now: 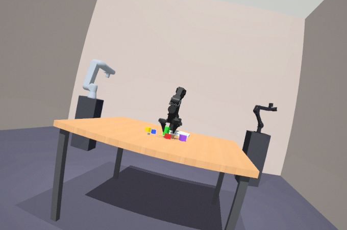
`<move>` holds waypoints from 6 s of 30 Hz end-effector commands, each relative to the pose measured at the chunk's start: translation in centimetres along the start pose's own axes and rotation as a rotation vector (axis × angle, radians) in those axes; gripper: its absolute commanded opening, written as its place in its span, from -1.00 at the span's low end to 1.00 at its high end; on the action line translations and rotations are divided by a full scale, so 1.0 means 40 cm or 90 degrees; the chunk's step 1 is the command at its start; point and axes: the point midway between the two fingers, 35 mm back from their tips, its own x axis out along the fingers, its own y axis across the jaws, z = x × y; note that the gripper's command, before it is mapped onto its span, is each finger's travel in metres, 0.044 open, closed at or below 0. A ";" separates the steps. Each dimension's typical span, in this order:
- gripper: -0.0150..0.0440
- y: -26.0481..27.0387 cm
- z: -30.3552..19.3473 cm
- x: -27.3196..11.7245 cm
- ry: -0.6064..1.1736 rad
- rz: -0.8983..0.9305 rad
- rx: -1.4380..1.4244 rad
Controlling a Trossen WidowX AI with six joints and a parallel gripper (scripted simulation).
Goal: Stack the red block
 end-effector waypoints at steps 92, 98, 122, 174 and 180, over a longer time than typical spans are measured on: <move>-0.49 0.001 -0.005 -0.203 0.002 0.004 0.002; -0.49 0.020 -0.065 -0.216 0.003 0.004 0.002; -0.49 0.146 -0.318 -0.208 0.008 0.006 0.003; -0.49 0.161 -0.337 -0.085 0.009 0.007 0.003; -0.40 0.161 -0.338 -0.087 0.009 0.007 0.001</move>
